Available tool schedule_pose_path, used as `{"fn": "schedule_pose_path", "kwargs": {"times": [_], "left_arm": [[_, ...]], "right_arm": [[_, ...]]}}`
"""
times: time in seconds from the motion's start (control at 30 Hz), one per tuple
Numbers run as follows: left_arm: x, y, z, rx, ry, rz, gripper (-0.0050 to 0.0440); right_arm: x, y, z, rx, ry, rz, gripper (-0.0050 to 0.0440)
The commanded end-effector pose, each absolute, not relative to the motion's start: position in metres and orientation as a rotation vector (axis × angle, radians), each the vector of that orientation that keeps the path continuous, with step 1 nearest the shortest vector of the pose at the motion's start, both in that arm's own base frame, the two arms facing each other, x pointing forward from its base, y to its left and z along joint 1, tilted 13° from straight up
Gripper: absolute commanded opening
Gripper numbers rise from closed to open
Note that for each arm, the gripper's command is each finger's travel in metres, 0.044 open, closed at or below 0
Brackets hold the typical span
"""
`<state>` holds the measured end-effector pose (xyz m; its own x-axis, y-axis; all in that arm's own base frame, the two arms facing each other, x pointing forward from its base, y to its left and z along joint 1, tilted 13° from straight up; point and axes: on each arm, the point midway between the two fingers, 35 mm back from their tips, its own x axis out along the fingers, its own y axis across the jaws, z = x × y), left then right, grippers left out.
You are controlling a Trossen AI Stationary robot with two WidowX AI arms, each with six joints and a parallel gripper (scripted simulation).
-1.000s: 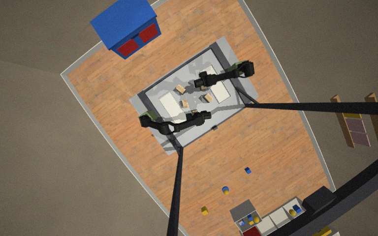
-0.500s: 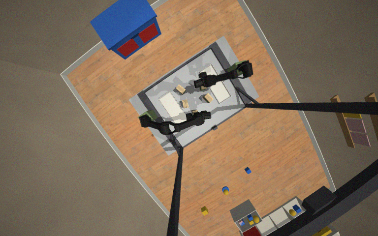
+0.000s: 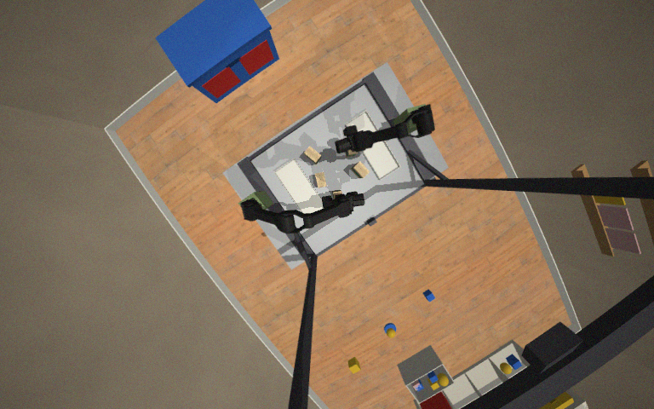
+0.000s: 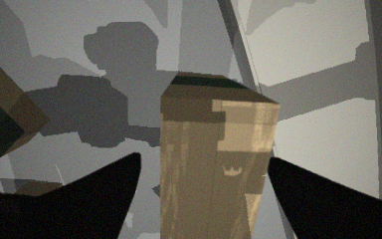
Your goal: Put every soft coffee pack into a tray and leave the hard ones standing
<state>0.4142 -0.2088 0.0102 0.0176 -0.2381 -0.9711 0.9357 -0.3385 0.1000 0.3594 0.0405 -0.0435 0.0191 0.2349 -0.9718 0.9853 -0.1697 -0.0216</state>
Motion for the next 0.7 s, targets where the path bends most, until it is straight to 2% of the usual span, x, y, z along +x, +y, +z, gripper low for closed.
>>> {"fn": "schedule_pose_path", "kwargs": {"times": [0.0,0.67], "left_arm": [[0.417,-0.21,0.013,1.312,0.786,-1.499,0.0365],[0.418,-0.216,-0.01,1.312,0.786,-1.499,0.0365]], "right_arm": [[0.364,0.041,-0.043,1.525,1.281,-1.2,0.0366],[0.365,0.047,-0.066,1.525,1.281,-1.2,0.0366]]}}
